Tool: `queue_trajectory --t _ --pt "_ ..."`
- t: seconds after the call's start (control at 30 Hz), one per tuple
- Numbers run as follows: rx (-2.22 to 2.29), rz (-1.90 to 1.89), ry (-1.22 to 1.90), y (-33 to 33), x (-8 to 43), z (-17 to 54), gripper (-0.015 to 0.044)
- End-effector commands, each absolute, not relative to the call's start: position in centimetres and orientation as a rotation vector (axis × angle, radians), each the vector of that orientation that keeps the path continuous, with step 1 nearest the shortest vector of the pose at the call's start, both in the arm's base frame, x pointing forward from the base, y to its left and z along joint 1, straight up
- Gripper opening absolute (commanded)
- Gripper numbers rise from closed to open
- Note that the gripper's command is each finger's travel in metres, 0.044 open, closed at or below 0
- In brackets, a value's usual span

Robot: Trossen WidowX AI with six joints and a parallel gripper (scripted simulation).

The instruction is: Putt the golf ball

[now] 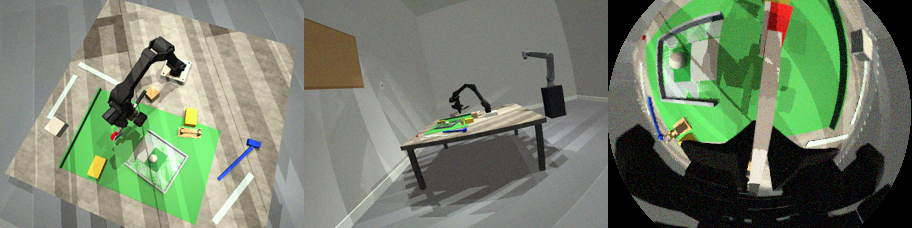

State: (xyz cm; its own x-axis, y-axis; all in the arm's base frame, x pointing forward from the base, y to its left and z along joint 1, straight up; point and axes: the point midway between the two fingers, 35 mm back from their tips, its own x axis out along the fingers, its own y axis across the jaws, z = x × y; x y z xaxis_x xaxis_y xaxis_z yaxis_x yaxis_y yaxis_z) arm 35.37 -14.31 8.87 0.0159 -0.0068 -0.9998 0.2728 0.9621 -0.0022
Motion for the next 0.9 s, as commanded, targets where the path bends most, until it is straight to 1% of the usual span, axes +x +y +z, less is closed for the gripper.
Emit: queue_trajectory --t 0.0,0.07,0.87 --pt "0.213 -0.226 1.532 -14.29 35.35 10.68 0.0000" --pt "0.211 -0.222 1.535 -14.32 35.41 9.76 0.0000" --pt "0.211 -0.222 1.535 -14.32 35.41 9.76 0.0000"
